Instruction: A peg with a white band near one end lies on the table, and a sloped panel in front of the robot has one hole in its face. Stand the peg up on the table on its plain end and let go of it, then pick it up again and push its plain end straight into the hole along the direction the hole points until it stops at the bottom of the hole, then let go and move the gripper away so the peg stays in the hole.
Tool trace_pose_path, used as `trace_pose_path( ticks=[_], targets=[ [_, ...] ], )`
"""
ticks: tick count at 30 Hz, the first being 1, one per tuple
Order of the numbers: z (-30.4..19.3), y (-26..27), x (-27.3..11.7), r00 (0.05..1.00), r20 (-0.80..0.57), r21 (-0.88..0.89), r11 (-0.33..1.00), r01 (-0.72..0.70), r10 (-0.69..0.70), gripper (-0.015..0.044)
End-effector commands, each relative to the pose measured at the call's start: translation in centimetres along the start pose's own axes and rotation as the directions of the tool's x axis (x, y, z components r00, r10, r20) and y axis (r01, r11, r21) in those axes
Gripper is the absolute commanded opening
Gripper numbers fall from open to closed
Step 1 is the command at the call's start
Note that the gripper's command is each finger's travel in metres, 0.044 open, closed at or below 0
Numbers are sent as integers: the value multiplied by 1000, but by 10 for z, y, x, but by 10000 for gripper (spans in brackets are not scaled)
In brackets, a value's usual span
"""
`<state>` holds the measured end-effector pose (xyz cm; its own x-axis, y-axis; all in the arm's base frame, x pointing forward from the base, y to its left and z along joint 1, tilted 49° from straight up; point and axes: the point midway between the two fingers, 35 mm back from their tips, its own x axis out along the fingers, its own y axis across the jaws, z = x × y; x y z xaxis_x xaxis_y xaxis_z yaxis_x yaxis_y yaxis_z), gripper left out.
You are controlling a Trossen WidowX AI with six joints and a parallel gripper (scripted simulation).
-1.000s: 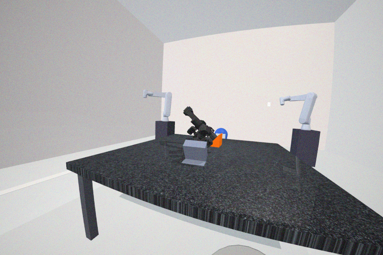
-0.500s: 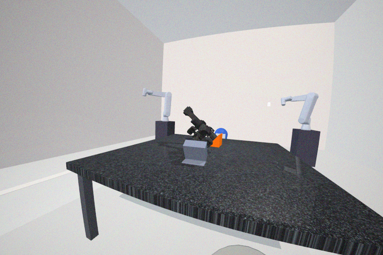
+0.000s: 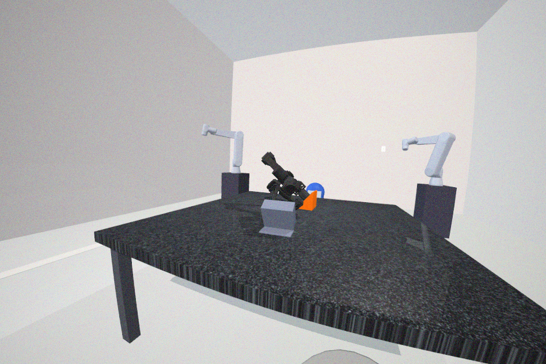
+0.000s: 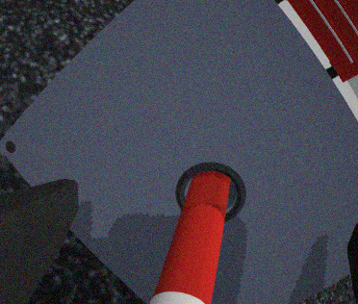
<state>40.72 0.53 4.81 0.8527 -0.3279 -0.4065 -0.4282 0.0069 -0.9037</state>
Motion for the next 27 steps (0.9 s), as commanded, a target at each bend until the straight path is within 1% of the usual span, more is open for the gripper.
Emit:
trace_pose_path(
  ticks=[1,27],
  targets=[
    [0,1,-5,1000,-4,2,1000,-4,4,440],
    [3,-3,-34,1000,0,1,1000,-4,4,440]
  ],
)
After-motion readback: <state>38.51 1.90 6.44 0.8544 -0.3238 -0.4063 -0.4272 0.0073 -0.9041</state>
